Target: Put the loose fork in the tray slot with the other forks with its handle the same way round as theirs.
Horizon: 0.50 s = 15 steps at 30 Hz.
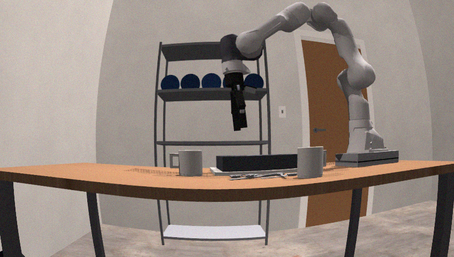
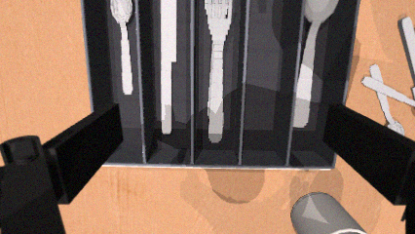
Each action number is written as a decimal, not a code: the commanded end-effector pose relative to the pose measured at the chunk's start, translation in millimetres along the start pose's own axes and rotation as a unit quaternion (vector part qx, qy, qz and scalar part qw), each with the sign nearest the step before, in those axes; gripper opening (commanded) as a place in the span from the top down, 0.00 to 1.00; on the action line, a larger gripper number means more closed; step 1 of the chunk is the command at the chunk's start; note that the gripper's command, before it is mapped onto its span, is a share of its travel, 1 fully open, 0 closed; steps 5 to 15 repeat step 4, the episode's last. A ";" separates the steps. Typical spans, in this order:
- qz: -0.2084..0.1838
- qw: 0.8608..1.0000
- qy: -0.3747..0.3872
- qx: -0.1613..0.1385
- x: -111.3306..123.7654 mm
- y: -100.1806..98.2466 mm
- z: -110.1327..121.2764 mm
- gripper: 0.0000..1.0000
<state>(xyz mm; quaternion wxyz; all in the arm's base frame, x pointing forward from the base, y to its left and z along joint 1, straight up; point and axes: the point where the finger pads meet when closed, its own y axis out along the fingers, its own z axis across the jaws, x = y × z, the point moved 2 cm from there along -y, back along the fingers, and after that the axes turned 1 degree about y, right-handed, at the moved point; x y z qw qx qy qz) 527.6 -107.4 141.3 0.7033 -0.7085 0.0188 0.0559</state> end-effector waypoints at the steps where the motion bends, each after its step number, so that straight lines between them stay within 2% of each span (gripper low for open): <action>1: 0.000 1.000 0.000 0.000 0.2 -0.1 0.0 0.00; 15: 0.000 1.000 0.000 0.000 0.2 -0.1 0.0 0.00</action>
